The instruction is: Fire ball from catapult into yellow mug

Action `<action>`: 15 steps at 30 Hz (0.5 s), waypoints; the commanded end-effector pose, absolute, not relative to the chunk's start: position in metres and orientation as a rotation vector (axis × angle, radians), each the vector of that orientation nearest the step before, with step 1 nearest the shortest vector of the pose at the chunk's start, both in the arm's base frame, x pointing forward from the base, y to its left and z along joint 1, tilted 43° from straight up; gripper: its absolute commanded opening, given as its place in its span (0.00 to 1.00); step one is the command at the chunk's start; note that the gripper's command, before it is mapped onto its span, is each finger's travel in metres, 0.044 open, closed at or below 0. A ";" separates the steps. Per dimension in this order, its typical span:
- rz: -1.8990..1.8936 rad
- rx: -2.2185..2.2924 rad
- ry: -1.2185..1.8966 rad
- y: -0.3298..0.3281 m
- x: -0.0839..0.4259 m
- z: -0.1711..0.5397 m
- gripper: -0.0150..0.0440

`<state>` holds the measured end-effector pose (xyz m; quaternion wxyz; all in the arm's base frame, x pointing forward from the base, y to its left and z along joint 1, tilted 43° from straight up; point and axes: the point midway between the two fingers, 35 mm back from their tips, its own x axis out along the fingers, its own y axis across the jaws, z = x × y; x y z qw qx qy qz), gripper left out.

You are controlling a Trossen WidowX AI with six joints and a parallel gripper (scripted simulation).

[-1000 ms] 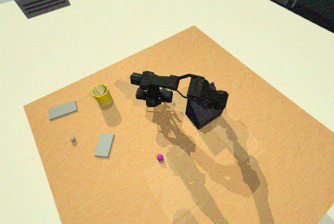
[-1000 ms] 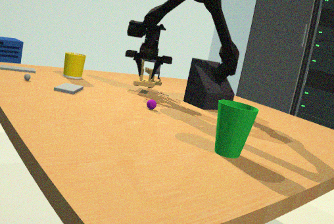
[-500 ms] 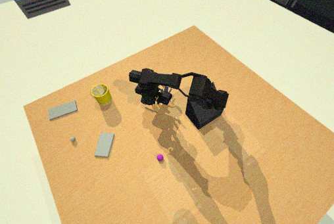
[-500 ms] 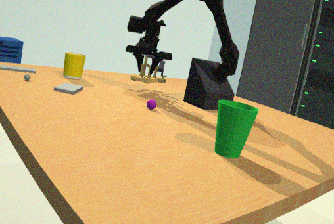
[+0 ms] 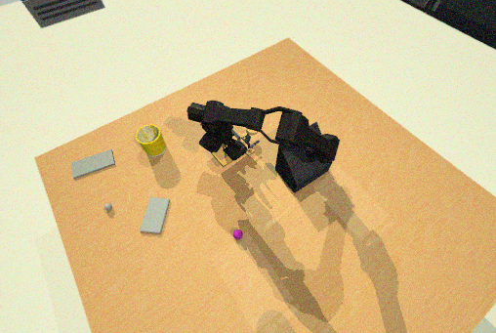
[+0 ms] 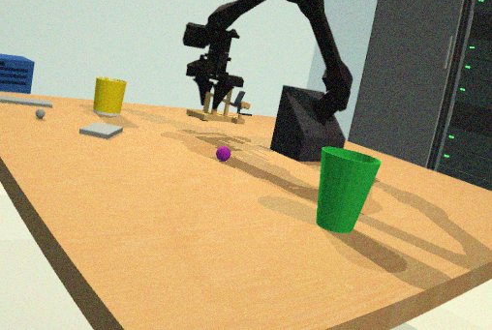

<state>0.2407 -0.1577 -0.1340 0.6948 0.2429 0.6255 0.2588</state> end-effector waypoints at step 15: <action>0.544 0.574 1.414 -0.156 0.243 -0.148 0.25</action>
